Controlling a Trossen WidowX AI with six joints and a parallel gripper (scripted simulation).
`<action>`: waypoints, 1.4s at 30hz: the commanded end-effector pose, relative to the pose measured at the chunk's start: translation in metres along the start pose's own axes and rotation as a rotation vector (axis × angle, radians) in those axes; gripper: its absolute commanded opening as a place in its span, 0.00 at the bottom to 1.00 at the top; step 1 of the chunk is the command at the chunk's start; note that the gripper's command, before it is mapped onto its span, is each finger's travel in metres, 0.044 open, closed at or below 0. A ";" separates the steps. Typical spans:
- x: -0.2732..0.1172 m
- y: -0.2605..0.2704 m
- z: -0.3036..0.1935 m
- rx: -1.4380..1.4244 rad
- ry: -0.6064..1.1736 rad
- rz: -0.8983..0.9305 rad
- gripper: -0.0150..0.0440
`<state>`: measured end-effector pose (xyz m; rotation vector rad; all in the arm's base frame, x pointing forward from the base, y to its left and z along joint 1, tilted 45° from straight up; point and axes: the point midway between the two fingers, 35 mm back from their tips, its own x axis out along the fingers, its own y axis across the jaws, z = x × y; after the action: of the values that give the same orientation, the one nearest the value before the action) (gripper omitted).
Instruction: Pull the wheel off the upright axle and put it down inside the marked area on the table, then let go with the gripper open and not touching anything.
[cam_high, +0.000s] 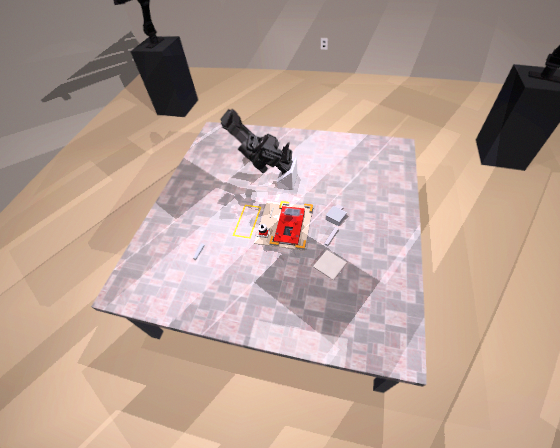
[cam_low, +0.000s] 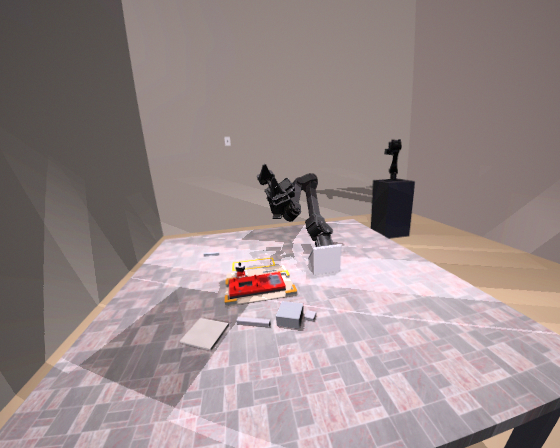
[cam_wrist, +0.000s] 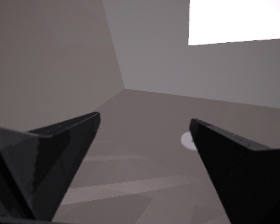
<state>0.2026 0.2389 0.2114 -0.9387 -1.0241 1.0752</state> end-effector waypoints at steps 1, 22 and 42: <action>0.001 0.000 -0.002 0.010 0.007 0.001 0.89; -0.028 0.069 -0.209 1.058 1.115 0.017 0.76; -0.184 0.070 -0.218 1.026 2.558 -0.217 0.76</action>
<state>0.3802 0.1040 0.0292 -0.4277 1.2449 0.0285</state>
